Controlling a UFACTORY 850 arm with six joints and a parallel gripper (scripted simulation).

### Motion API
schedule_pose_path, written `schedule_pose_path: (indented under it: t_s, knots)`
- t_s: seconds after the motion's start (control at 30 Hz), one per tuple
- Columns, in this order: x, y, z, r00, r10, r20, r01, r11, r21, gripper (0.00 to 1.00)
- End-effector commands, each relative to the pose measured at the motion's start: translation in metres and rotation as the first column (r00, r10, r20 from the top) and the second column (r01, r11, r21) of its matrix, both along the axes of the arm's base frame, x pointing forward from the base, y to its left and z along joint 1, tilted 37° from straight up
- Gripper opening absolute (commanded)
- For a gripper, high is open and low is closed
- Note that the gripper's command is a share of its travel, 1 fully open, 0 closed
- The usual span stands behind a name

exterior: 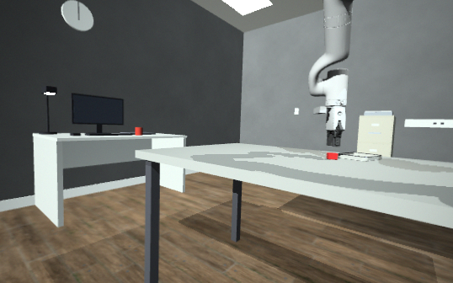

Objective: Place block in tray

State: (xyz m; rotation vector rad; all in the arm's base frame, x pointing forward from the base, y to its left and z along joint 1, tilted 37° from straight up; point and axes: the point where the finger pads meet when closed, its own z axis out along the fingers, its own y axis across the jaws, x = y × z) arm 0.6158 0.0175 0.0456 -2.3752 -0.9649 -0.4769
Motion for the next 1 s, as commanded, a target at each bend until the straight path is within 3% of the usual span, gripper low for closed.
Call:
schedule_pose_path:
  t_s: [0.0,0.4,0.43,0.97]
  knots:
    - [0.0016,0.0001,0.0007,1.0,-0.007,0.004,0.007,1.0,-0.004,0.63]
    - [0.0016,0.0001,0.0007,1.0,-0.007,0.004,0.007,1.0,-0.004,0.63]
    - [0.0016,0.0001,0.0007,1.0,-0.007,0.004,0.007,1.0,-0.004,0.49]
    - [0.0017,0.0006,0.0,1.0,-0.007,0.004,0.007,1.0,-0.004,0.49]
